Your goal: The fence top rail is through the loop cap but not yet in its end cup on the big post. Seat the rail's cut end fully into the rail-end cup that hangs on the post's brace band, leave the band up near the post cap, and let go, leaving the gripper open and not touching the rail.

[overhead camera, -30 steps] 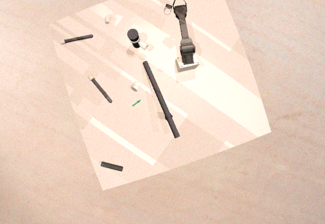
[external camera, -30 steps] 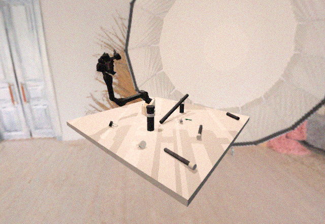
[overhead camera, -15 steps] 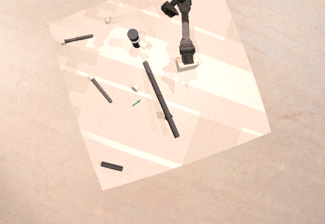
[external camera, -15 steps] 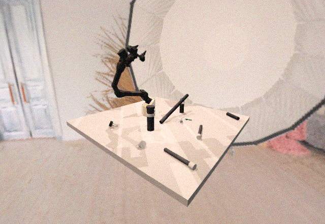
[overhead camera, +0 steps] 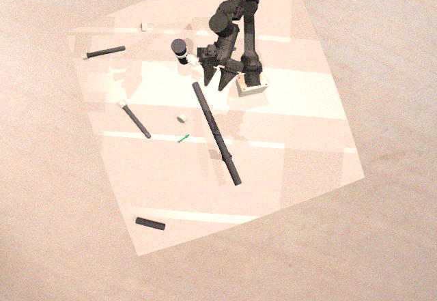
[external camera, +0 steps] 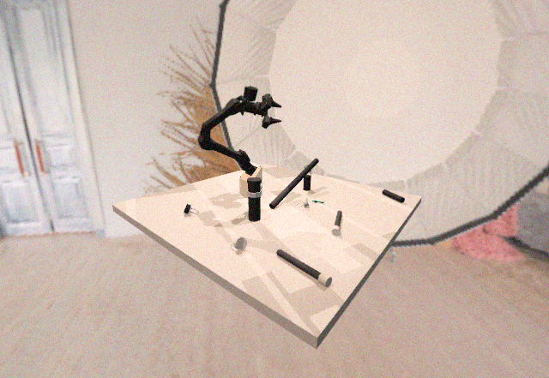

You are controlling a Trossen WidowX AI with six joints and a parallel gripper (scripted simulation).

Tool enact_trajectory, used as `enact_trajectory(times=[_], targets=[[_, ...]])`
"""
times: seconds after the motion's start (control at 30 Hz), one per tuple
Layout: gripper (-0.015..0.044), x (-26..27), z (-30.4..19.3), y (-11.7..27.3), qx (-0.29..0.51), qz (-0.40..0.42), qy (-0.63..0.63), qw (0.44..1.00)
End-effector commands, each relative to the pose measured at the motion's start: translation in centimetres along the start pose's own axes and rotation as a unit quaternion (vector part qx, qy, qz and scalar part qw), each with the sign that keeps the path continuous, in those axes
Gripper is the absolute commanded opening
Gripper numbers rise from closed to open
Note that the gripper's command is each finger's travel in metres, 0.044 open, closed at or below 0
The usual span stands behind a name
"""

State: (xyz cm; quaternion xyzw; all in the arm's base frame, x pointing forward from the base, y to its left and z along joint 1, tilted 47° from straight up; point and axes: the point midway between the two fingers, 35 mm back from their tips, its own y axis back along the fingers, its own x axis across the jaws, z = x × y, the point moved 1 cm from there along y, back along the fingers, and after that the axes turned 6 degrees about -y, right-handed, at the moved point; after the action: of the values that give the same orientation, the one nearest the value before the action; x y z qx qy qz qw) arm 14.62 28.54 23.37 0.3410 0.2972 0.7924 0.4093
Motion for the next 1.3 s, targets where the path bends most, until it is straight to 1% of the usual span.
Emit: enact_trajectory(times=[0.0, 0.13, 0.23, 0.37, 0.43, 0.63, 0.7, 0.8, 1.03, 1.27], targets=[[0.044, -4.1, -1.3, -3.2, 0.016, -0.112, 0.003, 0.994], [0.044, -9.0, -2.8, -5.7, 0.034, -0.239, 0.02, 0.97], [0.044, -13.4, -4.3, -7.0, 0.053, -0.346, 0.046, 0.936], [0.044, -18.9, -6.1, -7.2, 0.082, -0.474, 0.099, 0.871], [0.044, -20.5, -6.7, -7.1, 0.092, -0.511, 0.12, 0.846], [0.044, -20.7, -6.7, -7.0, 0.098, -0.514, 0.126, 0.843], [0.044, -21.0, -6.4, -6.6, 0.118, -0.509, 0.145, 0.84], [0.044, -21.9, -5.6, -5.7, 0.173, -0.489, 0.201, 0.831], [0.044, -24.5, -3.9, -2.4, 0.304, -0.4, 0.366, 0.784], [0.044, -26.8, -2.8, 1.4, 0.383, -0.288, 0.529, 0.701]])
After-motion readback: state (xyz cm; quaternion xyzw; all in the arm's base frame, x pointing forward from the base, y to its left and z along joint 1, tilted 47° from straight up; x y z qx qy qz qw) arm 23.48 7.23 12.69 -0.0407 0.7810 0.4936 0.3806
